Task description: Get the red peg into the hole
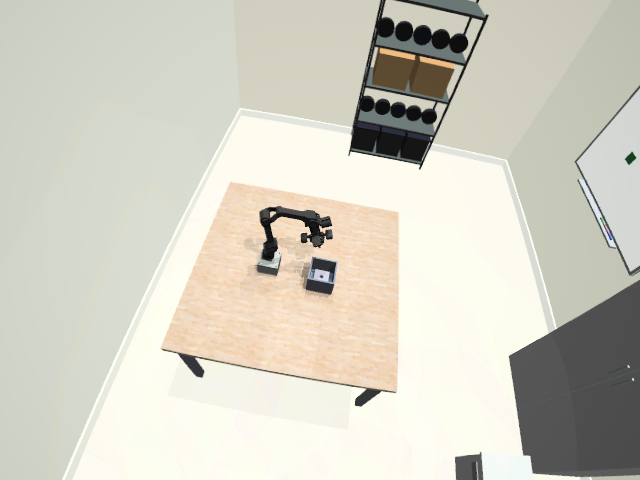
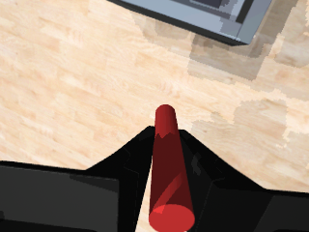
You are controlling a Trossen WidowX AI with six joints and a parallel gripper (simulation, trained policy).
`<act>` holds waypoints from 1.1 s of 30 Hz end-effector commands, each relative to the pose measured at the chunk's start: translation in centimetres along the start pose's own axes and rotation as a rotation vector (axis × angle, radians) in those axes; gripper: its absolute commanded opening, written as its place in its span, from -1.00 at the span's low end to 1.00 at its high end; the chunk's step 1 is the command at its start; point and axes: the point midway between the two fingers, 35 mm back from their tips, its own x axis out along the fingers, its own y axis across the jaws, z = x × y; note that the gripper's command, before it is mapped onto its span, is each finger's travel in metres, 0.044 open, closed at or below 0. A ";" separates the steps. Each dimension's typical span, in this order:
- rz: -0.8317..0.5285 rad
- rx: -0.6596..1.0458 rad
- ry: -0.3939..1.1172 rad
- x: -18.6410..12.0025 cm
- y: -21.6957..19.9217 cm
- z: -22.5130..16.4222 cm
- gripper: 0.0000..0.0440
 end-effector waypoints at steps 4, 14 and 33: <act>-0.014 0.008 -0.035 -0.1 0.3 2.1 -1.00; -0.054 0.024 -0.068 0.2 0.5 5.1 -1.00; -0.136 0.029 -0.079 1.9 0.6 9.5 -1.00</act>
